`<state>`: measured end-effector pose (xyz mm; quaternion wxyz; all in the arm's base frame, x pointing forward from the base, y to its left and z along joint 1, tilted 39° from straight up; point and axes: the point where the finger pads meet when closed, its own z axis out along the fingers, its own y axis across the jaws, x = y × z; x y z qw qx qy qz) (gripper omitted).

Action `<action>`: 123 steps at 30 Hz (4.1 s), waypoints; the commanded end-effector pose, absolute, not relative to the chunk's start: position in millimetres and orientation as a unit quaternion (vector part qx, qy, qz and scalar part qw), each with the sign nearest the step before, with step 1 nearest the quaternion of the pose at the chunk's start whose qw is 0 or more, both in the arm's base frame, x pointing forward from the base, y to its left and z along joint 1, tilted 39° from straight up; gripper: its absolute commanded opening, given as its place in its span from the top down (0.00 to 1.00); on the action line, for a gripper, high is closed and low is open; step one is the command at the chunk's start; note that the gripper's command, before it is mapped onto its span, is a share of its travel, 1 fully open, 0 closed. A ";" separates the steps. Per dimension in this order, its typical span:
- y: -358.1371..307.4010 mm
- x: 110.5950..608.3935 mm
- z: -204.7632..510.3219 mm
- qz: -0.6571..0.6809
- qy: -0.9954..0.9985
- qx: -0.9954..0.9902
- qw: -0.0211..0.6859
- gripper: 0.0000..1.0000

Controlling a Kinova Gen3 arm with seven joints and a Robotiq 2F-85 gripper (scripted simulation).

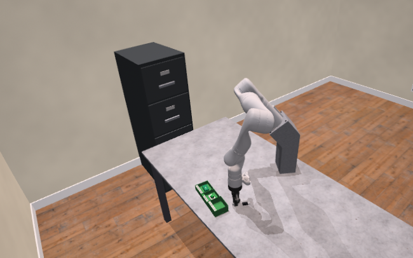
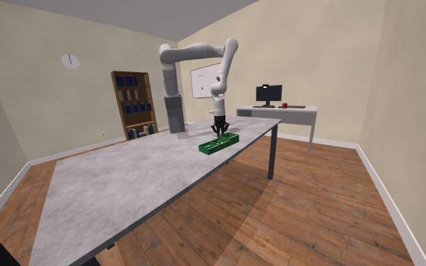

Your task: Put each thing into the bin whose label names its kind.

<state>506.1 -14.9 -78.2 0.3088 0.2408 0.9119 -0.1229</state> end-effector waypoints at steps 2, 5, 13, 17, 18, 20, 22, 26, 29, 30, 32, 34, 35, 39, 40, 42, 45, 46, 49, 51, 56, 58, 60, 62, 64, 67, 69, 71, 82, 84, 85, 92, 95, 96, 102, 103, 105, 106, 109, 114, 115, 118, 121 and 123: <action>-14.3 506.3 -77.8 -0.122 0.912 0.241 0.309 0.90; -14.3 506.3 -77.8 -0.122 0.912 0.241 0.309 0.90; -14.2 506.3 -77.8 -0.122 0.912 0.241 0.309 0.90; -14.3 506.3 -77.8 -0.122 0.912 0.241 0.309 0.90; -14.2 506.4 -77.8 -0.122 0.912 0.241 0.309 0.90; -14.2 506.4 -77.8 -0.122 0.912 0.241 0.309 0.90; -14.2 506.4 -77.8 -0.122 0.912 0.241 0.309 0.90; -14.3 506.3 -77.8 -0.122 0.912 0.241 0.309 0.90; -13.0 504.6 -75.2 -0.122 0.912 0.241 0.309 0.90; -11.8 502.9 -72.6 -0.122 0.912 0.241 0.309 0.90; -9.3 499.6 -67.4 -0.122 0.912 0.241 0.309 0.90; -6.9 496.2 -62.2 -0.122 0.912 0.241 0.309 0.90; -5.6 494.5 -59.6 -0.122 0.912 0.241 0.309 0.90; -0.7 487.8 -49.3 -0.122 0.912 0.241 0.309 0.90; -0.7 487.8 -49.3 -0.122 0.912 0.241 0.309 0.90; 0.6 486.1 -46.7 -0.122 0.912 0.241 0.309 0.90; 4.3 481.0 -38.9 -0.122 0.912 0.241 0.309 0.90; 5.5 479.3 -36.3 -0.122 0.912 0.241 0.309 0.90; 8.0 476.0 -31.1 -0.122 0.912 0.241 0.309 0.90; 8.0 476.0 -31.1 -0.122 0.912 0.241 0.309 0.90; 8.0 476.0 -31.1 -0.122 0.912 0.241 0.309 0.90; 8.0 476.0 -31.1 -0.122 0.912 0.241 0.309 0.90; 8.0 476.0 -31.1 -0.122 0.912 0.241 0.309 0.90; 8.0 476.0 -31.1 -0.122 0.912 0.241 0.309 0.90; 8.0 476.0 -31.1 -0.122 0.912 0.241 0.309 0.90; 8.0 476.0 -31.1 -0.122 0.912 0.241 0.309 0.90; 8.0 476.0 -31.1 -0.122 0.912 0.241 0.309 0.70; 8.0 476.0 -31.1 -0.122 0.912 0.241 0.309 0.70; 8.0 476.0 -31.1 -0.122 0.912 0.241 0.309 0.70; 3.3 463.7 -20.9 -0.107 0.899 0.286 0.315 0.73; 2.0 461.6 -19.4 -0.104 0.896 0.294 0.316 0.73; 1.9 461.5 -19.5 -0.104 0.896 0.294 0.316 0.73; 2.5 461.9 -19.5 -0.104 0.896 0.294 0.316 0.73; 2.7 462.0 -19.5 -0.104 0.896 0.294 0.316 0.73; 3.4 462.5 -19.5 -0.104 0.896 0.294 0.316 0.73; 3.4 462.5 -19.5 -0.104 0.896 0.294 0.316 0.73; 3.5 462.6 -19.5 -0.104 0.896 0.294 0.316 0.73; 3.5 462.6 -19.5 -0.104 0.896 0.294 0.316 0.73; 3.6 462.6 -19.5 -0.104 0.896 0.294 0.316 0.73; 3.5 462.6 -19.5 -0.104 0.896 0.294 0.316 0.73; 3.5 462.6 -19.5 -0.104 0.896 0.294 0.316 0.73; 3.5 462.6 -19.5 -0.104 0.896 0.294 0.316 0.73; 3.5 462.6 -19.5 -0.104 0.896 0.294 0.316 0.73; 3.5 462.6 -19.5 -0.104 0.896 0.294 0.316 0.73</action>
